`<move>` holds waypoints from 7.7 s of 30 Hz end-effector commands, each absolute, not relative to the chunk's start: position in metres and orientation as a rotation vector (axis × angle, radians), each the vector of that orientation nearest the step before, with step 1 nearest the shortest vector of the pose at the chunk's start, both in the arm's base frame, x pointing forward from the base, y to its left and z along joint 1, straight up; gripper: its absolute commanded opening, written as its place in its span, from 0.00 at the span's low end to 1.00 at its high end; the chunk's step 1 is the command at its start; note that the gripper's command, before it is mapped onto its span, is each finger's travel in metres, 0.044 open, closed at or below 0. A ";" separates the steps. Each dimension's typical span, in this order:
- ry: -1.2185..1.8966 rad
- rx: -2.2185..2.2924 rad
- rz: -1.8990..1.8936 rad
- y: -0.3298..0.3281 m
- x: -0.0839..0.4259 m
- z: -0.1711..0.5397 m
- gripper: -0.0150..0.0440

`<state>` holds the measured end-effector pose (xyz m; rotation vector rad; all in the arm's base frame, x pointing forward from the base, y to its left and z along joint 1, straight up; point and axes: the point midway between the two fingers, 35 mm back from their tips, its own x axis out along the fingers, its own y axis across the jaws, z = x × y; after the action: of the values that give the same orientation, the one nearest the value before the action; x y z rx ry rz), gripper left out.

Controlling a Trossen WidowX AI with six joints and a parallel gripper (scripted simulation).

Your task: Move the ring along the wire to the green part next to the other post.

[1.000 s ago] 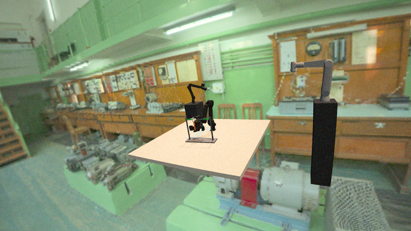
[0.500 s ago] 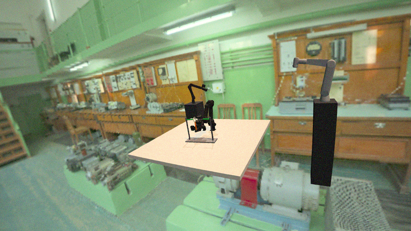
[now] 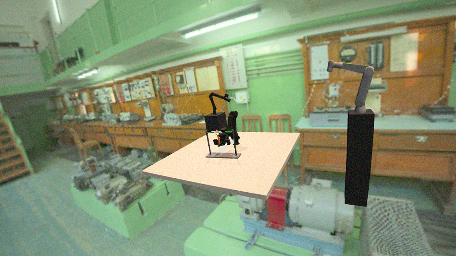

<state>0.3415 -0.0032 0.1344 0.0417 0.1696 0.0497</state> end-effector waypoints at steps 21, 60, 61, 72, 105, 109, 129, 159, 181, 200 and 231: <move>0.165 0.002 0.097 0.016 0.342 0.139 0.00; 0.245 -0.040 0.146 0.047 0.324 0.136 0.00; 0.245 -0.037 0.142 0.048 0.324 0.136 0.00; 0.246 -0.015 0.121 0.061 0.322 0.136 0.00; 0.246 -0.006 0.111 0.096 0.318 0.137 0.00; 0.246 -0.006 0.111 0.096 0.318 0.134 0.00; 0.246 -0.006 0.110 0.096 0.318 0.119 0.00; 0.247 -0.010 0.115 0.096 0.308 0.124 0.53; 0.250 -0.006 0.111 0.091 0.270 0.131 0.53; 0.250 -0.006 0.111 0.091 0.270 0.131 0.53; 0.252 -0.011 0.116 0.085 0.229 0.140 1.00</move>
<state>0.2298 0.0859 0.1397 -0.0176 0.2541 0.1219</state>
